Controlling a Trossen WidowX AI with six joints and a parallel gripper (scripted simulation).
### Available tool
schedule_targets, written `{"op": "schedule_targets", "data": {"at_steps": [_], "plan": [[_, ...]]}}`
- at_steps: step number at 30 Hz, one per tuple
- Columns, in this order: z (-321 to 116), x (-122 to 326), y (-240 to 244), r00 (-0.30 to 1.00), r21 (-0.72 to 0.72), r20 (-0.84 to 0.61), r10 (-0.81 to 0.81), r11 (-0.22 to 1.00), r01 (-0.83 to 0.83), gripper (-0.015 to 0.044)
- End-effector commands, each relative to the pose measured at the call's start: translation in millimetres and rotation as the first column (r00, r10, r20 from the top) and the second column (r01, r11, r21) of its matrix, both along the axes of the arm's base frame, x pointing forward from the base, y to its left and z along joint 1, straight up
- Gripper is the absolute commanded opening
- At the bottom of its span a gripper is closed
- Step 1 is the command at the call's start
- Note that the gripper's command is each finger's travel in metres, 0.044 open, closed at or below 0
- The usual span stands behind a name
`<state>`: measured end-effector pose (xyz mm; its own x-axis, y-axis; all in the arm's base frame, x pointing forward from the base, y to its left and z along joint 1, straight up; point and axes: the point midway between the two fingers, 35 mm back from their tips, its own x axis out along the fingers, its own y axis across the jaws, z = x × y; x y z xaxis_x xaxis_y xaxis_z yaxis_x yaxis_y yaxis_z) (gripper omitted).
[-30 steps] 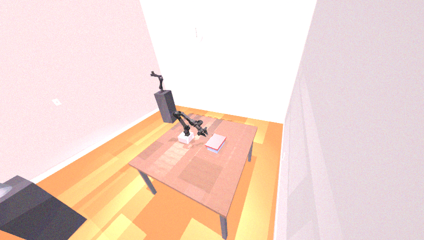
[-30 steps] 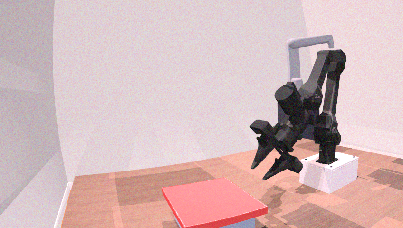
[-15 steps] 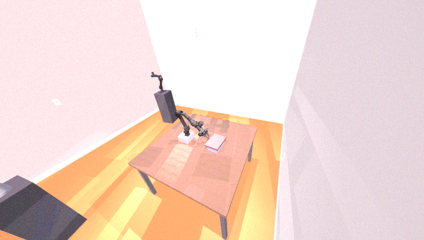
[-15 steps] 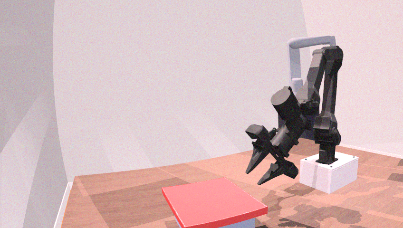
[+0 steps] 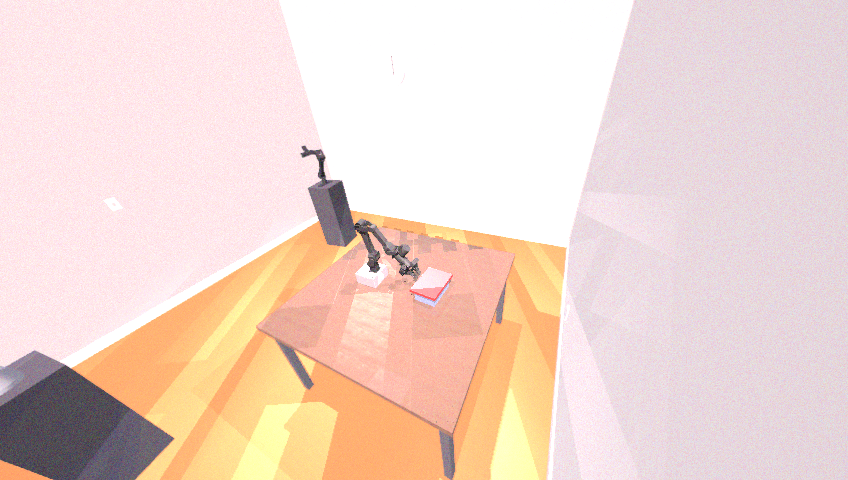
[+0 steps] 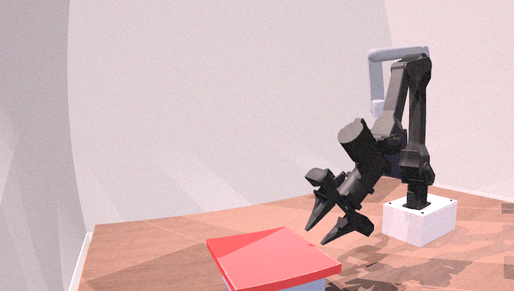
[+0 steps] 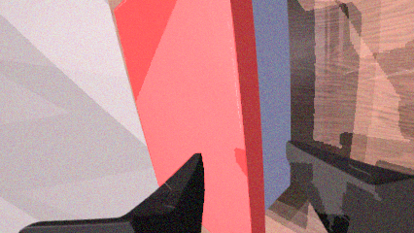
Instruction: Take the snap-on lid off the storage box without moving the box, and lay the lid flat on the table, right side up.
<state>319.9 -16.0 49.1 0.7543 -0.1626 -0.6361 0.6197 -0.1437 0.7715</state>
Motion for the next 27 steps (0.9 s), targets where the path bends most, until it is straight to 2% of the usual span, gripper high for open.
{"op": "schedule_targets", "data": {"at_steps": [1,17,19,27], "plan": [[-3,7,-1,1.0,0.001,0.006,0.005,1.0,-0.005,0.0235],[-20,23,-5,1.0,0.001,0.008,0.005,1.0,-0.005,0.0235],[-20,23,-5,1.0,0.001,0.008,0.005,1.0,-0.005,0.0183],[-20,23,-5,1.0,0.001,0.008,0.005,1.0,-0.005,0.0129]]}}
